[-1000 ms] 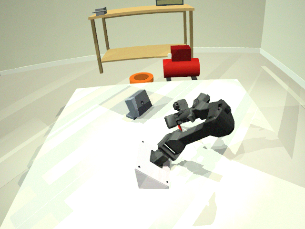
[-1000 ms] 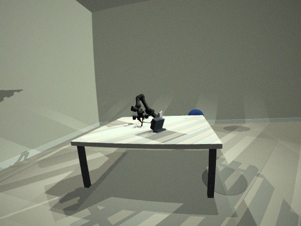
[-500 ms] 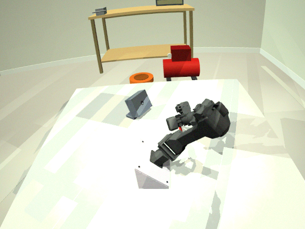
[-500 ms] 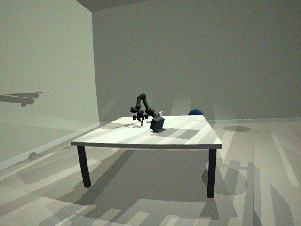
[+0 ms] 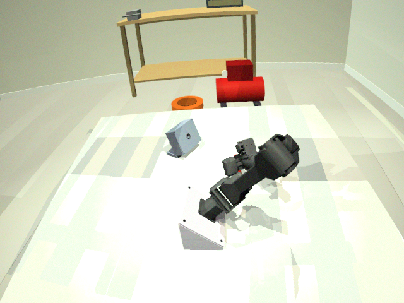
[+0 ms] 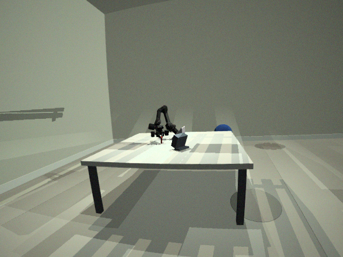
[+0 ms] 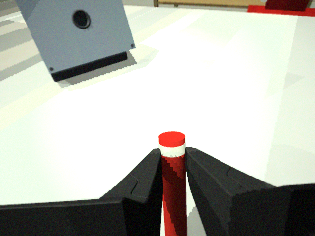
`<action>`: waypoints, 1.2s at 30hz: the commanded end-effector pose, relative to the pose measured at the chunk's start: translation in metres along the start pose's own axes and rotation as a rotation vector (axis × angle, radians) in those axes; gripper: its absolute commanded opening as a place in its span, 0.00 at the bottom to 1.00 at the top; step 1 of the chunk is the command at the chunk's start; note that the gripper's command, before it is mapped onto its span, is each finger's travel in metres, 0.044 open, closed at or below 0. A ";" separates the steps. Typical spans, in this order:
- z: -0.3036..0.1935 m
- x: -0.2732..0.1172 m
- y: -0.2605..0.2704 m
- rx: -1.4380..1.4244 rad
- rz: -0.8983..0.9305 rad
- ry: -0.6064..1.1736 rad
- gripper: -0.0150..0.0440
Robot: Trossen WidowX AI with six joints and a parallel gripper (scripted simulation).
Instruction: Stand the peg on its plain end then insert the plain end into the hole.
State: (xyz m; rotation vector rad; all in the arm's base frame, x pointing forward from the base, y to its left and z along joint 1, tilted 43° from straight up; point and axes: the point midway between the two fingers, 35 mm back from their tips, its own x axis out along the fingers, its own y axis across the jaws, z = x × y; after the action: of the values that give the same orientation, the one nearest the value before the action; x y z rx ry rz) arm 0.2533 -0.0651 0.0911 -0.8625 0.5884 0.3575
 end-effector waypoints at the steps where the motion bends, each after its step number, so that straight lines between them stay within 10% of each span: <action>1: -0.001 -0.002 0.002 -0.003 0.003 -0.034 0.34; 36: -0.013 -0.019 0.002 -0.005 0.004 -0.267 0.34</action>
State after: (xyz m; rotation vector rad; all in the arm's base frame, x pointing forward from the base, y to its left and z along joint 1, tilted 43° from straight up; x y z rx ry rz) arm 0.2332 -0.0747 0.0932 -0.7970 0.3360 0.4746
